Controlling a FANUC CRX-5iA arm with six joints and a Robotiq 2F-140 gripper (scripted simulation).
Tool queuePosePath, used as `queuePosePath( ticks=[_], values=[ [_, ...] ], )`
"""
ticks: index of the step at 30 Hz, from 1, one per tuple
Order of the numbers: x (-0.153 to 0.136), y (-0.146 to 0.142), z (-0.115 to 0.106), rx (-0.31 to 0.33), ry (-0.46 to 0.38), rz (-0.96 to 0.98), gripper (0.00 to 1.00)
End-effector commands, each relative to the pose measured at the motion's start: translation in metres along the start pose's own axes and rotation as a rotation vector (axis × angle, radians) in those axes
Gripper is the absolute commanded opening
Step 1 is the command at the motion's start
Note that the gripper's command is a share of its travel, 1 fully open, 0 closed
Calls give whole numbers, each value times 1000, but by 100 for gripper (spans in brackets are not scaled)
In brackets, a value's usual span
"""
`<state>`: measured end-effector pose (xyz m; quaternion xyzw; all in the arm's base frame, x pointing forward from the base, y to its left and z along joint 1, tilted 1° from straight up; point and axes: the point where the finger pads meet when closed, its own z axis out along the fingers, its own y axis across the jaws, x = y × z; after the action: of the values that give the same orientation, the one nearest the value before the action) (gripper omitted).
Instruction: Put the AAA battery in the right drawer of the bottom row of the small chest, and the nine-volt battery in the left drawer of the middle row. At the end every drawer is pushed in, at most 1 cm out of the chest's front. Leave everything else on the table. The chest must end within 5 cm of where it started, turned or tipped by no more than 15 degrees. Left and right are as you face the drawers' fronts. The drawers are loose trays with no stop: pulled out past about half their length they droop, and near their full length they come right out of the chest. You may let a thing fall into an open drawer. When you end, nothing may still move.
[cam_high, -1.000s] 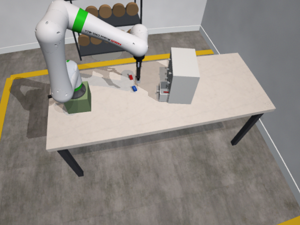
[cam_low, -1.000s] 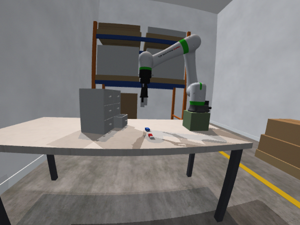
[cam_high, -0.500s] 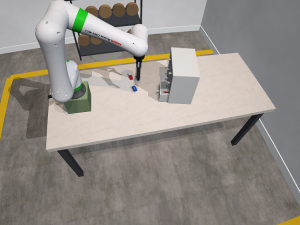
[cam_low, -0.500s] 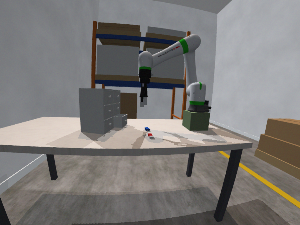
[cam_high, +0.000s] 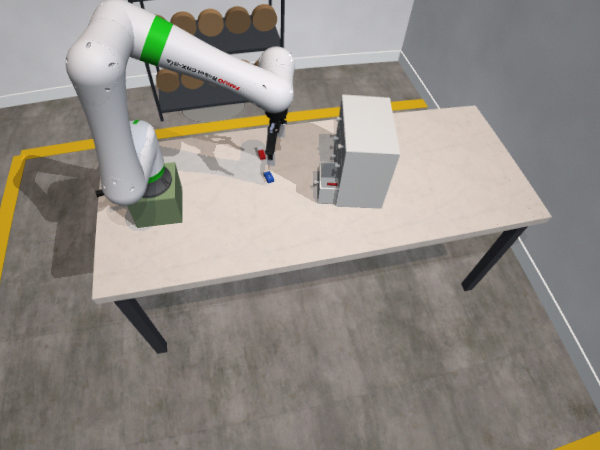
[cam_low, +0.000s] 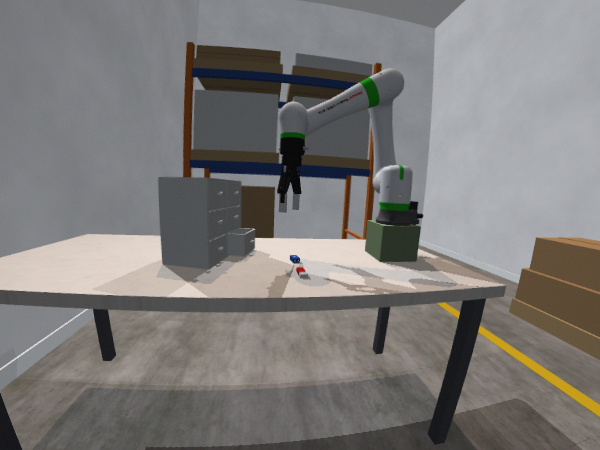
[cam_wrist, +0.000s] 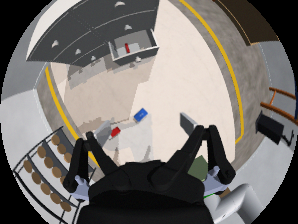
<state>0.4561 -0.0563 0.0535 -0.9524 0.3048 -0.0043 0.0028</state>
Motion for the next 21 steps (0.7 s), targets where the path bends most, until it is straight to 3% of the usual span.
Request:
queuePosePath(
  ticks=[1,8,10,11,21],
  values=[
    [-6,2,-6,-4,2,226,100],
    [-22,8,-20,6,-1,590,100],
    [-22,8,-20,6,-1,590,100],
    [-25,9,-22,7,-2,730,100],
    [-54,22,-43,28,-18,1195,100]
  ],
)
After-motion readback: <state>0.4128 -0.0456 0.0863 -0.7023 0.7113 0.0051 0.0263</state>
